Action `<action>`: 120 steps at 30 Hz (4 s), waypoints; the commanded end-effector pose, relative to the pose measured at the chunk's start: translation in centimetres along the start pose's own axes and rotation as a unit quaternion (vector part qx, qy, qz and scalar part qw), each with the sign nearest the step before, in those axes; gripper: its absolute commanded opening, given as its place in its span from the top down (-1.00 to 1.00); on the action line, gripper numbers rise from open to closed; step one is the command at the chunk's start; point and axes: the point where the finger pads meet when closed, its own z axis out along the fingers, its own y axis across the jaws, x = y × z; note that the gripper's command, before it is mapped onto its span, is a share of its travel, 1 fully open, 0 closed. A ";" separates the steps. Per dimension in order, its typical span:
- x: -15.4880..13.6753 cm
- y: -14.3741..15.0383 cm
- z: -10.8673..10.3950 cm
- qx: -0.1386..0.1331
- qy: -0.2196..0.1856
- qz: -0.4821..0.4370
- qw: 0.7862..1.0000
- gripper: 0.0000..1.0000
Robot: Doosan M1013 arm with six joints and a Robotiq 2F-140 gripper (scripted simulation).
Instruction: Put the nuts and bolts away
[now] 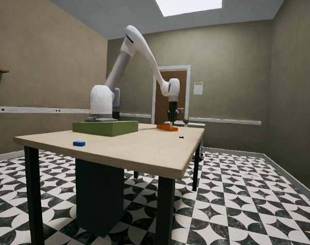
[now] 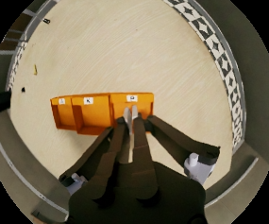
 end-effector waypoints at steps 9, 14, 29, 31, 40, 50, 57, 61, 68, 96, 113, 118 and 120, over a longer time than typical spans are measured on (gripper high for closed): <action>0.1 0.0 -0.1 0.000 0.001 0.000 1.000 0.70; 0.1 0.0 -0.1 0.000 0.001 0.000 1.000 0.70; 0.0 0.0 -1.3 0.000 0.001 0.000 1.000 0.70; 0.0 0.0 -1.5 0.000 0.001 0.000 1.000 0.70; 0.0 0.0 -2.5 0.000 0.001 0.000 1.000 0.70; 0.0 0.0 -5.7 0.000 0.001 0.000 1.000 0.70; 0.3 -1.0 -6.0 0.000 0.001 0.000 1.000 0.70; 0.8 -2.9 -6.0 0.000 0.001 0.000 1.000 0.70; 1.7 -6.3 -6.0 0.000 0.001 0.000 1.000 0.70; 2.2 -8.1 -1.7 0.000 0.001 0.000 1.000 0.70; 2.2 -8.1 -0.1 0.000 0.001 0.000 1.000 0.70; 2.2 -8.1 -0.1 0.000 0.001 0.000 1.000 0.70; 2.2 -8.1 -0.1 0.000 0.001 0.000 1.000 0.70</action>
